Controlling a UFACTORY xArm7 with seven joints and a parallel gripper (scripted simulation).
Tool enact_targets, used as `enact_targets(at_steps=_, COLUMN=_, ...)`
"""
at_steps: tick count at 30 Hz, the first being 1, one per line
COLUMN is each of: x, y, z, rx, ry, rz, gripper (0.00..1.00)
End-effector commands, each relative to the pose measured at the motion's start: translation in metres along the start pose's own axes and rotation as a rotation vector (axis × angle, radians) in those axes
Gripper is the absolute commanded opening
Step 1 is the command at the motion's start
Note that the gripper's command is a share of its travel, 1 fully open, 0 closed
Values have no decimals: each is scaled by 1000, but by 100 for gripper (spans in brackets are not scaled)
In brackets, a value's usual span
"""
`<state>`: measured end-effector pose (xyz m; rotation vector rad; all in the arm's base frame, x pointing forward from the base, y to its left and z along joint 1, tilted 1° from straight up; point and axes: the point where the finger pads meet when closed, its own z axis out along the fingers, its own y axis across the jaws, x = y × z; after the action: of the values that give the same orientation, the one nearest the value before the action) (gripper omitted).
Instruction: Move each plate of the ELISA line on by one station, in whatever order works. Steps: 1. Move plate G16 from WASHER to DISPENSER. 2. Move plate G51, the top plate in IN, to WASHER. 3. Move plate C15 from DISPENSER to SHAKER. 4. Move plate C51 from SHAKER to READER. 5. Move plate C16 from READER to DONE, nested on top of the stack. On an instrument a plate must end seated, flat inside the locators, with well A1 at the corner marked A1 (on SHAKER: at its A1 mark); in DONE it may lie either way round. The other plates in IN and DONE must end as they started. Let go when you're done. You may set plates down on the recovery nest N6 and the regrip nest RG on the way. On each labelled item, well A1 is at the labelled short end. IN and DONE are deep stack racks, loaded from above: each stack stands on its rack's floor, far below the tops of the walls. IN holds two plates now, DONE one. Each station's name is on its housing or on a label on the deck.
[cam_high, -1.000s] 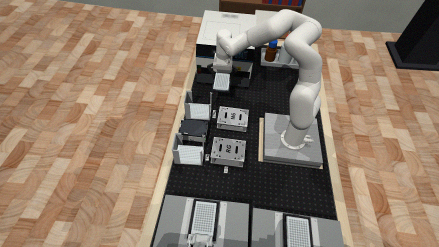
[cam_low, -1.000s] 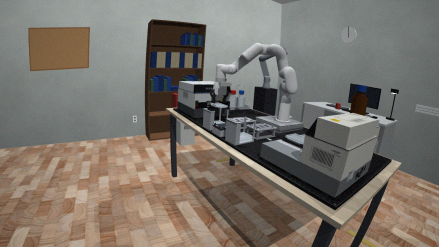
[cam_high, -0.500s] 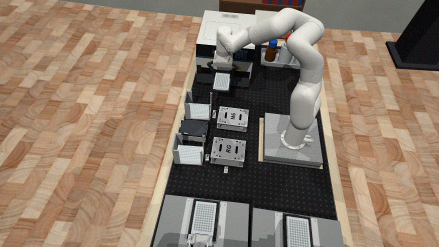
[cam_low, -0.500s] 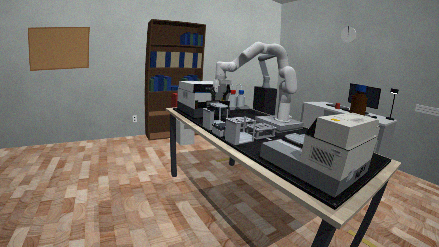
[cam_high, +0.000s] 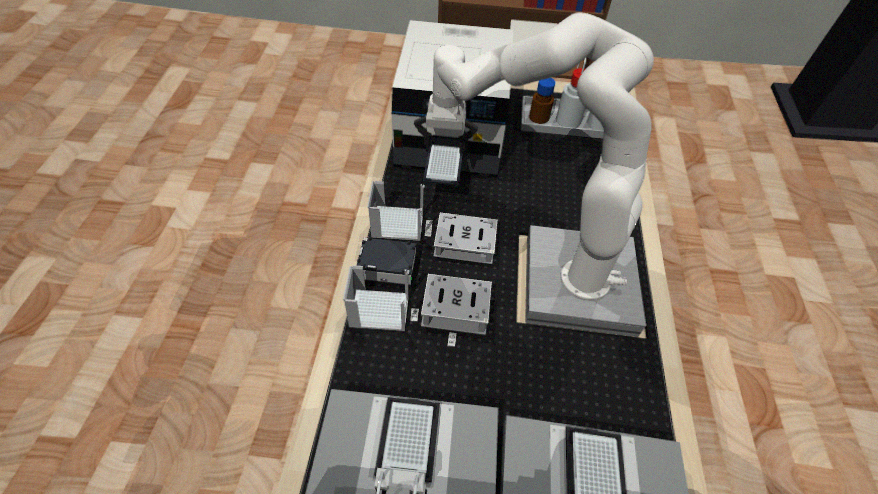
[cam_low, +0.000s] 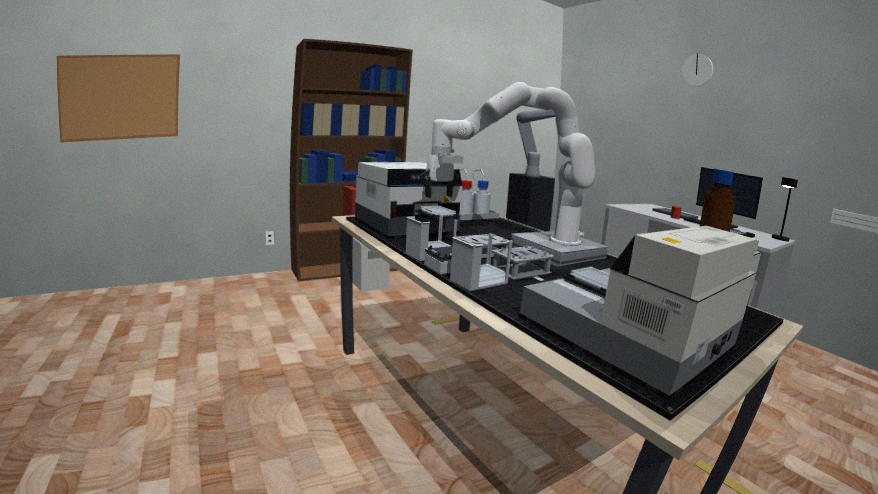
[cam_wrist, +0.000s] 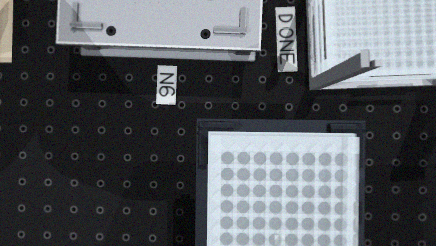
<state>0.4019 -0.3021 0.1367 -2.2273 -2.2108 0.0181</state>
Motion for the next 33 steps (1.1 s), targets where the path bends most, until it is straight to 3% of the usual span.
enact_targets(at_steps=1, x=-1, y=1, z=-9, rx=-5, ry=-3, rz=0, gripper=100)
enact_targets(at_steps=26, x=-1, y=1, z=-39, rx=-5, ry=-3, rz=0, gripper=100)
enact_targets(at_steps=33, x=-1, y=1, z=-40, rx=-5, ry=-3, rz=0, gripper=100)
